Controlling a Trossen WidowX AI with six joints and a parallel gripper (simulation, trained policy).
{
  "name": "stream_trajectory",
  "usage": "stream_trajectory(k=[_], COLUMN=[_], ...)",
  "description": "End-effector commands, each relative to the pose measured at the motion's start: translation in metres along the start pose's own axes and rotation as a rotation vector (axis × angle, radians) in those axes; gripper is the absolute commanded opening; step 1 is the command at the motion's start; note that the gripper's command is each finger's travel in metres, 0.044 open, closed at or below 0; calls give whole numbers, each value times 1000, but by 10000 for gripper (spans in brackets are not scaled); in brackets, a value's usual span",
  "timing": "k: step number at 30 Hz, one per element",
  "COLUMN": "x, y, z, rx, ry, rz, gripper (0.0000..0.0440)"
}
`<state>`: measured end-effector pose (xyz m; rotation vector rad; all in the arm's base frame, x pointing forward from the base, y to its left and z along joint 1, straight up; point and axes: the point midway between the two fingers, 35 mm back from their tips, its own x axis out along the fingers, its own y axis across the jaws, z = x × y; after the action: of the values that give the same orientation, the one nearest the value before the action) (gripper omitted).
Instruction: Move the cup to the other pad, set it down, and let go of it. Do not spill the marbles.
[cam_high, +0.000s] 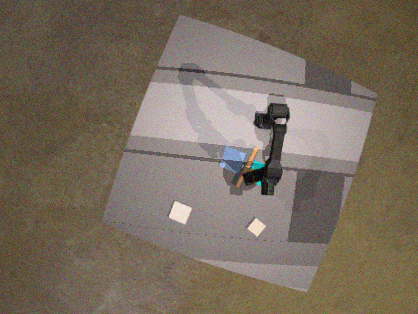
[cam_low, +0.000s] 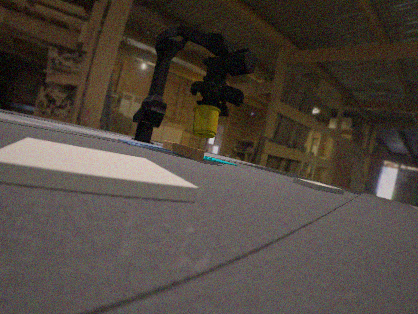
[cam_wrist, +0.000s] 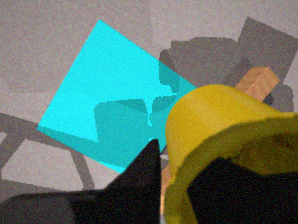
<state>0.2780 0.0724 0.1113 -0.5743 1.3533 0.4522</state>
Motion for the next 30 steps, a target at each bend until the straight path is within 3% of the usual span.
stream_trajectory(k=[1, 9, 23, 28, 30], x=[4, 15, 41, 36, 33], y=[9, 31, 44, 42, 42], z=[3, 10, 5, 13, 15], rx=[-5, -24, -10, 7, 12], ry=[-5, -17, -32, -85, -107], rz=[2, 5, -9, -8, -6], gripper=[0, 5, 60, 142, 147])
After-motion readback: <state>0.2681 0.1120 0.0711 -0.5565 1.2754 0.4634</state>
